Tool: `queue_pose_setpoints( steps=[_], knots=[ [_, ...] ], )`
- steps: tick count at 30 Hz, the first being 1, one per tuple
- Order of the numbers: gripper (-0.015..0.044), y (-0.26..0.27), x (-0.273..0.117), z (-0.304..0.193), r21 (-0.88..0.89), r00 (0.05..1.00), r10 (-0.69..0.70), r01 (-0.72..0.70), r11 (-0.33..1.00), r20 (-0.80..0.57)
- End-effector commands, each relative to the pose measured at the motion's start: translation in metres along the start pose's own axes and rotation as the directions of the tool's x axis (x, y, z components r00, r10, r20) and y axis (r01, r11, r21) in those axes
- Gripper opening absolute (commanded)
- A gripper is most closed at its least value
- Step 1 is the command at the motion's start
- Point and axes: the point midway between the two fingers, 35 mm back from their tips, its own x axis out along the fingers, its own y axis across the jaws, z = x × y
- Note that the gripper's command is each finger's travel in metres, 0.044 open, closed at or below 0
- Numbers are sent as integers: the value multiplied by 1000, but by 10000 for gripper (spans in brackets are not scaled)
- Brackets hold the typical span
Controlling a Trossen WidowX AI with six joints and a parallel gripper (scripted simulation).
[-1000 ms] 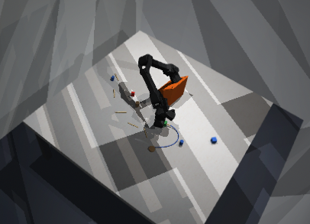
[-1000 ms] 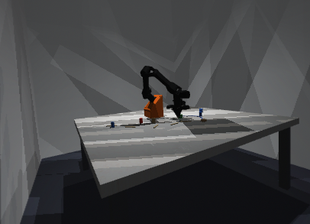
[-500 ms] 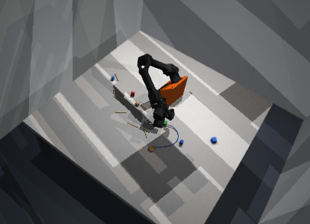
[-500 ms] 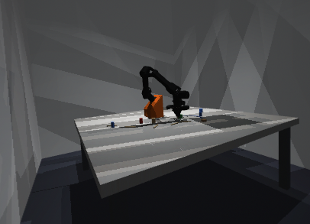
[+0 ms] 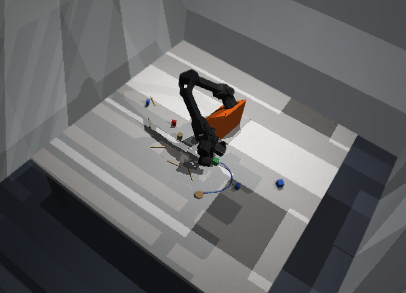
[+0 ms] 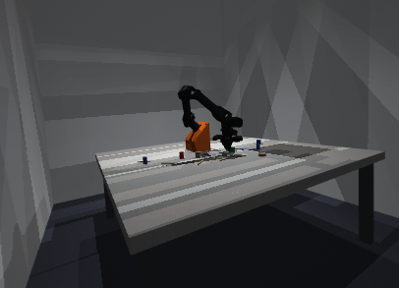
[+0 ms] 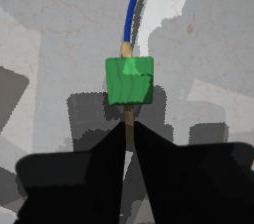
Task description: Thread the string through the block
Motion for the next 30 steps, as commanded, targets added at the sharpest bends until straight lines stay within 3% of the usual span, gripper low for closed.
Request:
queue_pose_setpoints(
  steps=[1,30],
  knots=[
    [0,-3,-2,-6,1,1000,-2,2,1000,-4],
    [0,-2,-4,-31,3,1000,20,-20,1000,-5]
  ],
)
